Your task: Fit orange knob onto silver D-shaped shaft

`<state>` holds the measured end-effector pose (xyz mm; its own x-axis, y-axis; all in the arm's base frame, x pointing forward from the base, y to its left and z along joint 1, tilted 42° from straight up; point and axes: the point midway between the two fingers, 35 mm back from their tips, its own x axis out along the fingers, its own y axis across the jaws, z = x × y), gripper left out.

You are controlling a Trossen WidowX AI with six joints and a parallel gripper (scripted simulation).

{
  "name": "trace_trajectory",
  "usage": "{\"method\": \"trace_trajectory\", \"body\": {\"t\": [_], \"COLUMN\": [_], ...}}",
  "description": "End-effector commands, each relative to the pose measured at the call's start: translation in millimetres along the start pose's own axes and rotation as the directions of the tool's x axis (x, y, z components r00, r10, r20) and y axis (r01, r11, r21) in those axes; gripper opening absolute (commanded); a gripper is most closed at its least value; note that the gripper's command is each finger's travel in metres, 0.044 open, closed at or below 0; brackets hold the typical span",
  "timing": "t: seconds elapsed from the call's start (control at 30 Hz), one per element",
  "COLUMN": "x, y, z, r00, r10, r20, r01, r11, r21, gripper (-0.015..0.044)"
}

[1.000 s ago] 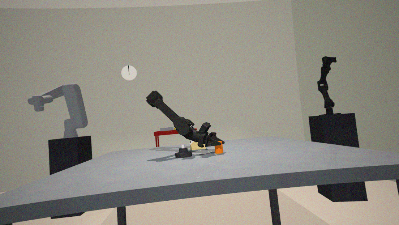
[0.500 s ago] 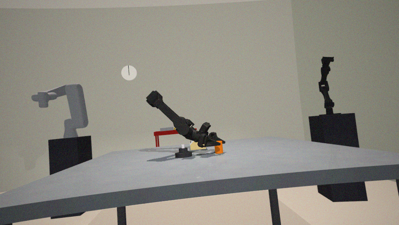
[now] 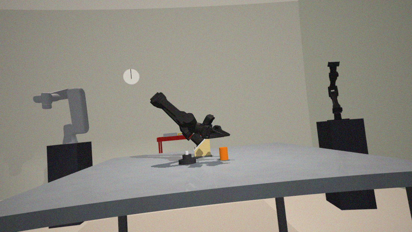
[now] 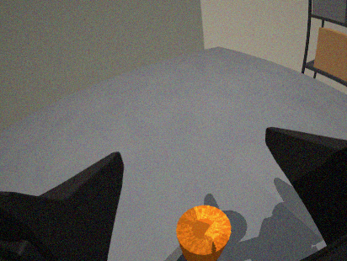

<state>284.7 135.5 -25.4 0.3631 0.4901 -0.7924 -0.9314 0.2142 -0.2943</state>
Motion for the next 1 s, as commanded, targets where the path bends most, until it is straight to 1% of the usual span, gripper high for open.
{"method": "trace_trajectory", "body": {"t": [0.0, 0.07, 0.17, 0.27, 0.33, 0.43, 0.53, 0.6, 0.67, 0.73, 0.8, 0.97], "x": [-6.2, -2.3, 11.2, 19.4, 21.4, 19.6, 13.2, 7.1, 0.2, -3.4, -4.6, -4.6], "y": [-1.0, -1.0, 0.6, 3.7, 5.7, 7.5, 6.9, 4.9, 1.7, -0.9, -1.8, -1.8], "z": [9.8, 8.8, 5.0, 2.6, 2.3, 4.5, 10.8, 17.8, 27.3, 33.9, 36.3, 36.3], "r00": [1.0, 0.999, 0.974, 0.909, 0.846, 0.726, 0.585, 0.485, 0.385, 0.331, 0.313, 0.313], "r10": [-0.008, 0.012, 0.093, 0.162, 0.192, 0.205, 0.177, 0.133, 0.07, 0.027, 0.012, 0.012], "r20": [-0.007, -0.045, -0.209, -0.384, -0.498, -0.656, -0.792, -0.864, -0.92, -0.943, -0.95, -0.95], "r01": [0.008, -0.01, -0.068, -0.093, -0.092, -0.071, -0.039, -0.018, -0.002, 0.004, 0.006, 0.006], "r11": [1.0, 0.999, 0.99, 0.977, 0.972, 0.972, 0.981, 0.99, 0.997, 1.0, 1.0, 1.0], "r21": [0.014, 0.036, 0.123, 0.191, 0.218, 0.226, 0.19, 0.142, 0.075, 0.03, 0.015, 0.015], "gripper": [0.044, 0.044, 0.044, 0.044, 0.044, 0.044, 0.044, 0.044, 0.044, 0.044, 0.044, 0.044]}}
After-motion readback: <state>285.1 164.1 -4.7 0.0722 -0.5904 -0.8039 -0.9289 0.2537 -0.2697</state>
